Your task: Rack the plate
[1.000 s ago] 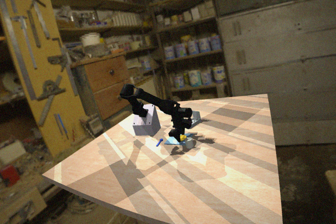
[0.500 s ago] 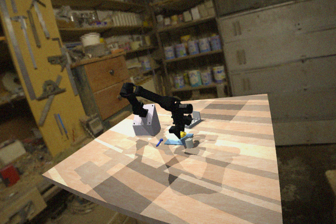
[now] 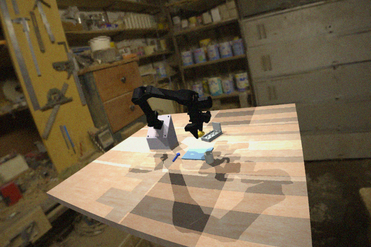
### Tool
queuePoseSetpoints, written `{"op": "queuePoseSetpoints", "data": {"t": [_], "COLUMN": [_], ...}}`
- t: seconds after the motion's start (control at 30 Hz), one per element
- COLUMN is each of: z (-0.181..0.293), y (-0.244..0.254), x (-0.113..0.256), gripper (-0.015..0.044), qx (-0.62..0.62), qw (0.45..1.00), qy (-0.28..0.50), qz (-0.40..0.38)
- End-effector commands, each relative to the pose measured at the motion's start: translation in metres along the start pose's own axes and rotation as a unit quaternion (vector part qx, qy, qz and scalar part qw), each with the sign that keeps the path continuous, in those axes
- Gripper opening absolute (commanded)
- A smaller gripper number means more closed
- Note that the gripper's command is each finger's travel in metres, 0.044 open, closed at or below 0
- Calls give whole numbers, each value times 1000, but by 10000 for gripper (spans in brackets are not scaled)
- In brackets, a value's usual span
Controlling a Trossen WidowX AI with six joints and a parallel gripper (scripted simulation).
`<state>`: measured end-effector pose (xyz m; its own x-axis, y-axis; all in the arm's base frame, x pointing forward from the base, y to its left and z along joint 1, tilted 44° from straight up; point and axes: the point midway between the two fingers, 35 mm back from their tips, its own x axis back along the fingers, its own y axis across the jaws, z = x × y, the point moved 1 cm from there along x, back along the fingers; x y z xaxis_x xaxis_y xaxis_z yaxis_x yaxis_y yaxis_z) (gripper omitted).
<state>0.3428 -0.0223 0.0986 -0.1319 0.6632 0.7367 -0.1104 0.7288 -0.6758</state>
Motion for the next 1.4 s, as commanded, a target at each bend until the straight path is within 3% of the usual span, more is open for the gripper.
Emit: {"op": "queuePoseSetpoints", "data": {"t": [0.0,0.3,0.47,0.9,1.37], "z": [-1,1,2,54,60], "y": [0,3,9,115,122], "x": [26,65,65,63,51], "gripper": [0,0,0,0,0], "qx": [-3,-3,-13,-217,-197], "qw": [1000,1000,1000,976,980], "qy": [-3,-3,-4,-3,22], "qz": [3,7,6,3,-16]}}
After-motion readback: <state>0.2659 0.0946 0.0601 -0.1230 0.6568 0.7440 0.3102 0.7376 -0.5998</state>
